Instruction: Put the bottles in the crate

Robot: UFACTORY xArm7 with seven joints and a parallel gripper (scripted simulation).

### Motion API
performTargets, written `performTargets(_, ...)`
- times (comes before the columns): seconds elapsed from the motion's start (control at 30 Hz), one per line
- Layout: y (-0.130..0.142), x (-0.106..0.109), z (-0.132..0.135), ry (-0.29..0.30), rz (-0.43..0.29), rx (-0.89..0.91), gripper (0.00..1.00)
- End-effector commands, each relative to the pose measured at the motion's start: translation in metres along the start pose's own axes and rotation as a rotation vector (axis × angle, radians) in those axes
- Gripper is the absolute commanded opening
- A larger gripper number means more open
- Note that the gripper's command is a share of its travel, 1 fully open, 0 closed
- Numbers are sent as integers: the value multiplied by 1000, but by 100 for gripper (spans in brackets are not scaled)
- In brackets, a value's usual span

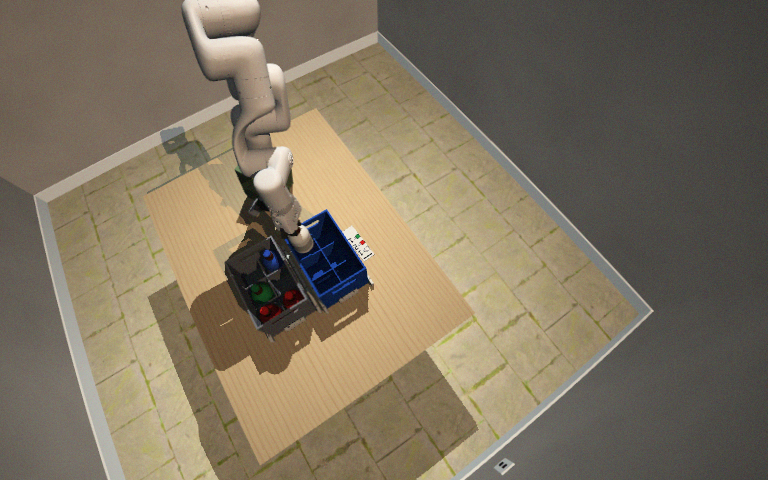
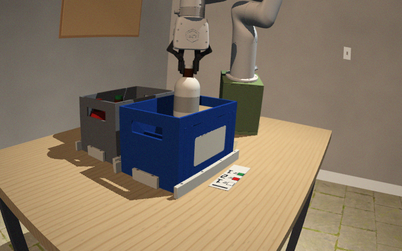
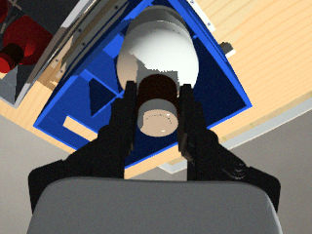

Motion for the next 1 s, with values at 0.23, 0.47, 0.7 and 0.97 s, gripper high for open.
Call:
performTargets(0.23, 1, -10, -1, -3, -1, 0, 0)
performTargets(0.47, 1, -15, -1, -3, -1, 0, 0)
performTargets(0.7, 1, -22, -1, -3, -1, 0, 0)
performTargets(0.97, 1, -28, -1, -3, -1, 0, 0)
Point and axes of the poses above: the point where the finger pads meet when closed, its own x axis back along the fingers, its own z axis across the jaws, y = z × x, the point moved 1 cm from there along x, back along the fingers, and after that the axes turned 8 degrees about x, right-handed, at the moved point
